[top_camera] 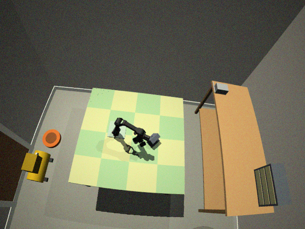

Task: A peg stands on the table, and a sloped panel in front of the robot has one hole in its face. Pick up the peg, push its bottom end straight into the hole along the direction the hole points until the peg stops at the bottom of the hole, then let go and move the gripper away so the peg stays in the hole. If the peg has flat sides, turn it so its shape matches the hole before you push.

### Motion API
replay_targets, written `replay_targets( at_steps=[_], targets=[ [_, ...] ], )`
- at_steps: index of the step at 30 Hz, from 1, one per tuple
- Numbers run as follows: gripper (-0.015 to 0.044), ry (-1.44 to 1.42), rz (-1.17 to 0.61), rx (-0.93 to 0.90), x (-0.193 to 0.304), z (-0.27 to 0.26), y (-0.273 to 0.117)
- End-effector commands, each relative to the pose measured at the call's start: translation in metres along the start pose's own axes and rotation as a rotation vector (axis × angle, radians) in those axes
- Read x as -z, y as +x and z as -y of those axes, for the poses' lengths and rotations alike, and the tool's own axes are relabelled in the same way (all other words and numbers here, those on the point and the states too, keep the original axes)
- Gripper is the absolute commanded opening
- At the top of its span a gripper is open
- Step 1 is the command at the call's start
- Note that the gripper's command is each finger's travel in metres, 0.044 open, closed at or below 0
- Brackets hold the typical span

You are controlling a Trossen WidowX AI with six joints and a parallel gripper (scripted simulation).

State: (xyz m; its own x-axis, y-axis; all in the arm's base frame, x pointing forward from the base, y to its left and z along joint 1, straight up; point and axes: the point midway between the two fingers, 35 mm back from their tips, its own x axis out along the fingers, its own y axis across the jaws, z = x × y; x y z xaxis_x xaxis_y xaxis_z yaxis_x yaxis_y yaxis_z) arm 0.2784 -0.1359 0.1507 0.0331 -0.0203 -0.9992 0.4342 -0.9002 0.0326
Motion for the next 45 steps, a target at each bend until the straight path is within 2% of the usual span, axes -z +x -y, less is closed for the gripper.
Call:
replay_targets(
  at_steps=[1,45],
  targets=[
    [0.0000,-0.008,0.006,-0.004,0.000,0.000,-0.003],
    [0.0000,-0.479,0.123,-0.211,0.034,0.016,0.006]
  ],
)
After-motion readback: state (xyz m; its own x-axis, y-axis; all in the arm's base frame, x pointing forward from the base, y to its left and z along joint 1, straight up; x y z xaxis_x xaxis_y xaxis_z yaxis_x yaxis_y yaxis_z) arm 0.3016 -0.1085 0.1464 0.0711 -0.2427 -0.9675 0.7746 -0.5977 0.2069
